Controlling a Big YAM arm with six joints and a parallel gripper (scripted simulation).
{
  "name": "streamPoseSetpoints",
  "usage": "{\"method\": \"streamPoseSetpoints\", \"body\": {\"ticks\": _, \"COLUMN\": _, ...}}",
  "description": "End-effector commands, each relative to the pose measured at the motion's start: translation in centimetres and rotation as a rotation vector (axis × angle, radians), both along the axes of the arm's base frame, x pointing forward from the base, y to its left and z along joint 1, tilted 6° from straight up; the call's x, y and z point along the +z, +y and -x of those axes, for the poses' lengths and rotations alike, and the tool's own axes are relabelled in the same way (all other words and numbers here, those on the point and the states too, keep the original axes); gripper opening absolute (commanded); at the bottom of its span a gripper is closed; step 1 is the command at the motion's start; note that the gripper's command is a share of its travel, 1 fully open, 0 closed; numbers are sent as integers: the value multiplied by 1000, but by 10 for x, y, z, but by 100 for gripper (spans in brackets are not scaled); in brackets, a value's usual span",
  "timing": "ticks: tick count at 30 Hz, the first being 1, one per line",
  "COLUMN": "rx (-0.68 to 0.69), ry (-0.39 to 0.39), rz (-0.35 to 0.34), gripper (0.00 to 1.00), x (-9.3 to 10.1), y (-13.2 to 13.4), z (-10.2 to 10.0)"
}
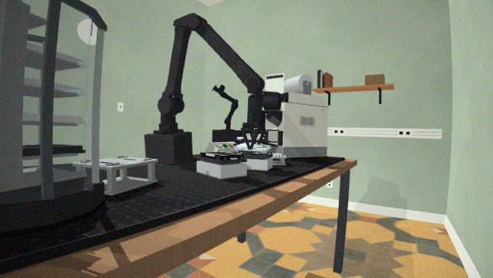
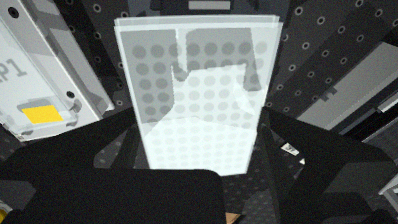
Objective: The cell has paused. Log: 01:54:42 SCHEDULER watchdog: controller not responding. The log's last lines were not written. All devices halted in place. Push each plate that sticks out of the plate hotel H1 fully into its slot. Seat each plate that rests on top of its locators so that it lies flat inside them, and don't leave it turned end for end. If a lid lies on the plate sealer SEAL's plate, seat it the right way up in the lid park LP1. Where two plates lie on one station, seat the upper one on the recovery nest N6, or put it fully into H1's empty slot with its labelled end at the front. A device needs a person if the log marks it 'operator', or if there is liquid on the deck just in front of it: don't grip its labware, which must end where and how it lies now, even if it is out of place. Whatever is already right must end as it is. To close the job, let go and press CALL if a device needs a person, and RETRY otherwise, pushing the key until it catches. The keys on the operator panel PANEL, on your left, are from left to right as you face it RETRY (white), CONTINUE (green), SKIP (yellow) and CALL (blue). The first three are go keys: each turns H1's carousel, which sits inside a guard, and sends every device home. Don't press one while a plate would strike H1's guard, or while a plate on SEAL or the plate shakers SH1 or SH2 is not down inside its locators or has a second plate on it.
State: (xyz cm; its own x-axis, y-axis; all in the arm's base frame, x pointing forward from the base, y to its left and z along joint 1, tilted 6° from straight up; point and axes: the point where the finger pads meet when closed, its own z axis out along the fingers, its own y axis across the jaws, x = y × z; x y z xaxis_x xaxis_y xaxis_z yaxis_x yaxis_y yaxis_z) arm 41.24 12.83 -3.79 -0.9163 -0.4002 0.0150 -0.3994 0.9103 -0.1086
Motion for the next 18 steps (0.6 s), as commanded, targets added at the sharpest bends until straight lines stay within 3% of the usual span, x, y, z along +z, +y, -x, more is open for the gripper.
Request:
{"method": "streamPoseSetpoints", "body": {"ticks": 1, "rx": 3, "ry": -72, "rz": -29, "gripper": 84, "x": 29, "y": 16, "z": -29}}
{"method": "streamPoseSetpoints", "body": {"ticks": 18, "rx": 3, "ry": -71, "rz": -29, "gripper": 84, "x": 28, "y": 17, "z": -29}}
